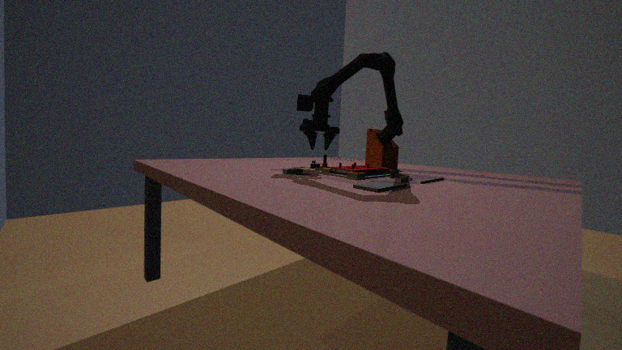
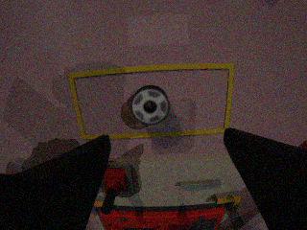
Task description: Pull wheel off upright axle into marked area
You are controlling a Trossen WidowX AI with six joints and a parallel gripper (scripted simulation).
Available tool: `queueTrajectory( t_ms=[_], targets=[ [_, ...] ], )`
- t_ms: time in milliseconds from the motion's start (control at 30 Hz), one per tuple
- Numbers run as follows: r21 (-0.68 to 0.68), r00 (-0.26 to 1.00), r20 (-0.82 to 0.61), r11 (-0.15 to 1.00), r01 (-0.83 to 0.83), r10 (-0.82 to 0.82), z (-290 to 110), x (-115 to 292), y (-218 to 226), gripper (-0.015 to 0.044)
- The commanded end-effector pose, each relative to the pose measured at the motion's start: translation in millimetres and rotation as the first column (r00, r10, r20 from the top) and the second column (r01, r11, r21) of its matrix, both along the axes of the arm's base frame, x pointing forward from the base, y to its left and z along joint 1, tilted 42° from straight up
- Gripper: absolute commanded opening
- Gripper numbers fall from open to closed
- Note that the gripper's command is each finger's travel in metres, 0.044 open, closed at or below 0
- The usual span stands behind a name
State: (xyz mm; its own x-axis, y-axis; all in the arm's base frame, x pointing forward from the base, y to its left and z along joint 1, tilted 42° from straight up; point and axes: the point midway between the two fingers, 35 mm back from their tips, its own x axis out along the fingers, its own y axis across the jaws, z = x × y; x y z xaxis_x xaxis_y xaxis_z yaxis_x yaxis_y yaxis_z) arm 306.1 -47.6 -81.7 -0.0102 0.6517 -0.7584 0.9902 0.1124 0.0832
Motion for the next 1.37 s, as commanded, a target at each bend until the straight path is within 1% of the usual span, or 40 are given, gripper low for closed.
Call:
queueTrajectory(
  t_ms=[0, 100, 167, 1333],
  targets=[
    [-0.002, 1.0, -0.011, 1.0, -0.001, 0.0, 22.6, -36.4, -9.5, 0.044],
    [0.0, 1.0, -0.014, 1.0, -0.005, 0.005, 39.5, -64.6, -12.2, 0.044],
    [0.001, 1.0, -0.014, 1.0, -0.006, 0.006, 43.1, -71.1, -12.3, 0.044],
    [0.001, 1.0, -0.014, 1.0, -0.006, 0.006, 43.1, -71.1, -12.3, 0.044]
  ],
)
